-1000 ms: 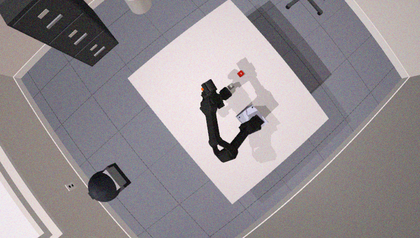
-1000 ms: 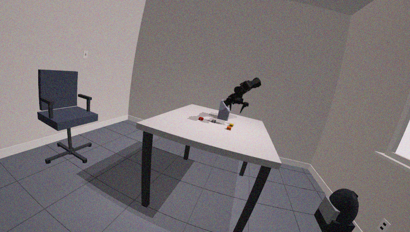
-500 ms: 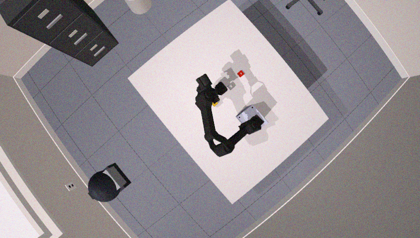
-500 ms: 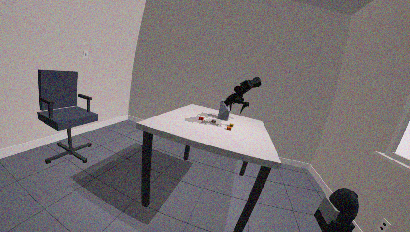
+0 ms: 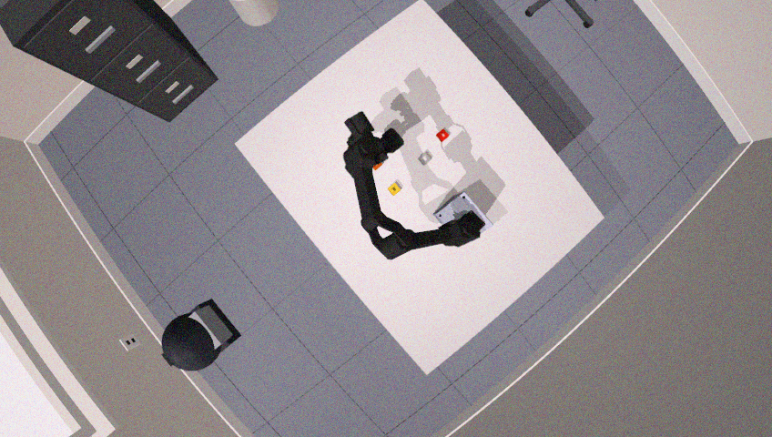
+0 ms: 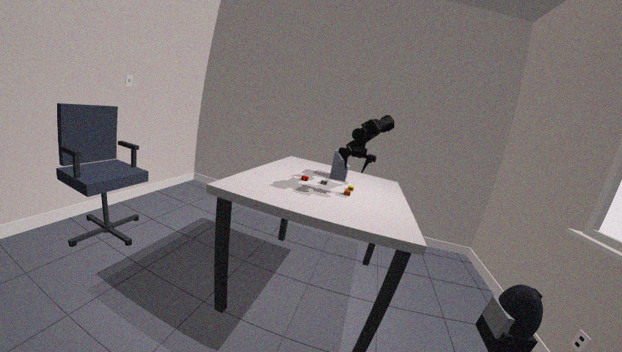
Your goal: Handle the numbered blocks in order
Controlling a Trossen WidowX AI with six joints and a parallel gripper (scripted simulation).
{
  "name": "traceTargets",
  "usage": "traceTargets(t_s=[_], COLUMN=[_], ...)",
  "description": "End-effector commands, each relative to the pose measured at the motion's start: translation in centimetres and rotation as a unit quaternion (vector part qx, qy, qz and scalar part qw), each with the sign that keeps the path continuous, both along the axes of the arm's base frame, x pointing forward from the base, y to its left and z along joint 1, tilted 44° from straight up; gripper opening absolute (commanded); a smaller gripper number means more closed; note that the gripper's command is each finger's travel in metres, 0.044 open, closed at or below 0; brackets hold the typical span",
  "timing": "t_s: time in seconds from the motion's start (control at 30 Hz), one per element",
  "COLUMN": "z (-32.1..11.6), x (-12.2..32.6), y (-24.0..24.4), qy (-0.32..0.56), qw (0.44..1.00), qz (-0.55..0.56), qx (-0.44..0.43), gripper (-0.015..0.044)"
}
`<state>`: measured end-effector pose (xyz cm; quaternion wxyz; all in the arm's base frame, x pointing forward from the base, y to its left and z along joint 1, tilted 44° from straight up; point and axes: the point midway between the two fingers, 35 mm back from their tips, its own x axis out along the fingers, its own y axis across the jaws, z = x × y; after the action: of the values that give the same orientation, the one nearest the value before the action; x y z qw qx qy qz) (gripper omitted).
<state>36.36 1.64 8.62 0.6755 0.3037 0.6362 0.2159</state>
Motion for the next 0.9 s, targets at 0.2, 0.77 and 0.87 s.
traceTargets(t_s=[0.2, 0.77, 0.87], z=[0.0, -5.8, -6.1], x=[0.1, 0.8, 0.9], y=[0.0, 5.6, 5.9], qy=[0.002, 0.002, 0.002], qw=[1.000, 1.000, 1.000], qz=[-0.001, -0.001, -0.001], qx=[0.003, 0.005, 0.005], gripper=[0.0400, 0.0400, 0.0400])
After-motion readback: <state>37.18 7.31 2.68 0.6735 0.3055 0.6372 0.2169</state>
